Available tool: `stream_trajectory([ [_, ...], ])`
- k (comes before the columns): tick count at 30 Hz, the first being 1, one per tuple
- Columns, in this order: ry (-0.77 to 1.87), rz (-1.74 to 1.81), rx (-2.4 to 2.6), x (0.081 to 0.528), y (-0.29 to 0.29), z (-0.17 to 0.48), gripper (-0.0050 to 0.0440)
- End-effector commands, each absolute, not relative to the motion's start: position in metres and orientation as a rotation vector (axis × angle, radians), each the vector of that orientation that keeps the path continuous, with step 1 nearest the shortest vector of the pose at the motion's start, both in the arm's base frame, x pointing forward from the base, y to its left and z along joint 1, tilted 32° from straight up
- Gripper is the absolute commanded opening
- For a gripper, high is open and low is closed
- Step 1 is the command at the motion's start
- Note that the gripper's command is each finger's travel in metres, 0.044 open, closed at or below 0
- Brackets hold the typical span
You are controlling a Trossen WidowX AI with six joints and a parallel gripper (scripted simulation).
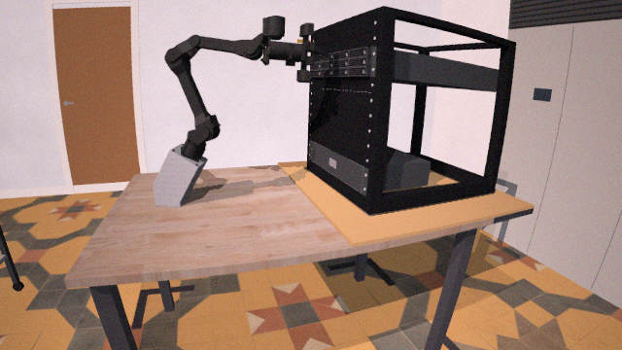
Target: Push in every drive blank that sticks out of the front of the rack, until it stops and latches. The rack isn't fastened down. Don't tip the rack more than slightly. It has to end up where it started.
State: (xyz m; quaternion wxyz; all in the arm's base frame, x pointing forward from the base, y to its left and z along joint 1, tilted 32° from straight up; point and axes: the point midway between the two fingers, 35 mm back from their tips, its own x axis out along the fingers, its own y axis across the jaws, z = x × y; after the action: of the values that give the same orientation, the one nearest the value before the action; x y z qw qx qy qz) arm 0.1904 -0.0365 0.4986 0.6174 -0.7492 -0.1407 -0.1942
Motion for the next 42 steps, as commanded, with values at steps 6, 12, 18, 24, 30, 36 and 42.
stream_trajectory([
  [6,-0.349,-0.474,-1.739,0.1802,-0.028,0.5143,-0.005],
  [12,-0.349,-0.474,-1.739,0.1802,-0.028,0.5143,-0.005],
  [18,-0.349,-0.474,-1.739,0.1802,-0.028,0.5143,-0.005],
  [24,-0.349,-0.474,-1.739,0.1802,-0.028,0.5143,-0.005],
  [30,-0.349,-0.474,-1.739,0.1802,-0.028,0.5143,-0.005],
  [36,-0.349,-0.474,-1.739,0.1846,-0.0277,0.5183,-0.005],
  [42,-0.349,-0.474,-1.739,0.1878,-0.0275,0.5213,-0.005],
])
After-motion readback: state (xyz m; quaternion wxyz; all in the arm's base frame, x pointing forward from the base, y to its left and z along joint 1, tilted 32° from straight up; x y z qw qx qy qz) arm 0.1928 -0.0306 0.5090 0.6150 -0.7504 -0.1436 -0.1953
